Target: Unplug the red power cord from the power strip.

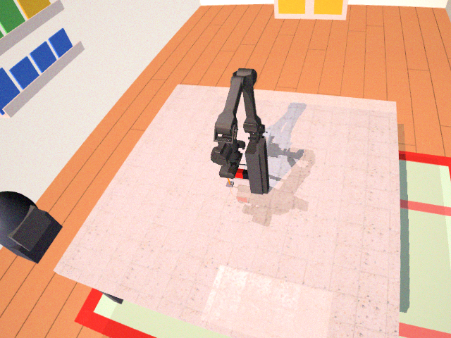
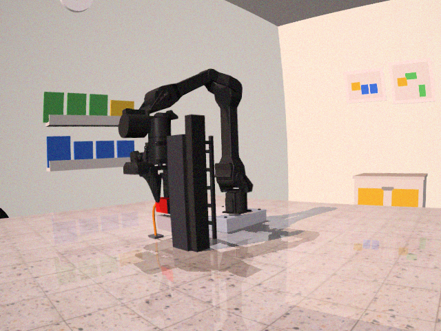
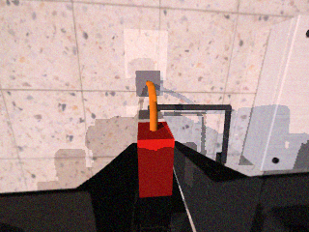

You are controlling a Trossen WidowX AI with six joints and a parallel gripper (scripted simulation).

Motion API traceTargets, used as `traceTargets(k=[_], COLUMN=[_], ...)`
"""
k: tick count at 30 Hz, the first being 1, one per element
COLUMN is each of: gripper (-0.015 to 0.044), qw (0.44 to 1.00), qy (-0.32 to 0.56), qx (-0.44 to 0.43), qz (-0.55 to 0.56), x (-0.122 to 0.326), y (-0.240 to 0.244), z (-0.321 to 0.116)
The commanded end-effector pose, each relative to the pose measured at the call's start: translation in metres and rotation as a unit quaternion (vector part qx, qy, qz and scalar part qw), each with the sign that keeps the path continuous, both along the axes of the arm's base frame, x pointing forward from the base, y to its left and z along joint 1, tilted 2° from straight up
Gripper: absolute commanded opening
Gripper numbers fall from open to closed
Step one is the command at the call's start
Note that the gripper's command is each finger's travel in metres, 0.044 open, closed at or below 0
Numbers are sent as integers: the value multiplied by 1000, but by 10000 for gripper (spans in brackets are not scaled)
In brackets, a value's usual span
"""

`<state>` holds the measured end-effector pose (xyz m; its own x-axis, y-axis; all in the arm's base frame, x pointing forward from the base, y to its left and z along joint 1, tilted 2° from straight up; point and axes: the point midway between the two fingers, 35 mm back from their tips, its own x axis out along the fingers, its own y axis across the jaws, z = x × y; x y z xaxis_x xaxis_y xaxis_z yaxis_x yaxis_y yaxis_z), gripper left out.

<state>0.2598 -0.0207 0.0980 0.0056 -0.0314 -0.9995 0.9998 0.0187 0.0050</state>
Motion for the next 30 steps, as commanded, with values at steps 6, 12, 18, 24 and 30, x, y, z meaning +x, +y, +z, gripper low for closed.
traceTargets(k=[6,12,18,24,30], gripper=[8,0,0,0,0], qw=[1000,1000,1000,1000,1000], qy=[0,0,0,0,0], qx=[0,0,0,0,0], qz=[0,0,-1,-1,-1], x=[0,1,2,3,3], y=[0,-4,-13,-23,-32], z=[0,0,1,1,2])
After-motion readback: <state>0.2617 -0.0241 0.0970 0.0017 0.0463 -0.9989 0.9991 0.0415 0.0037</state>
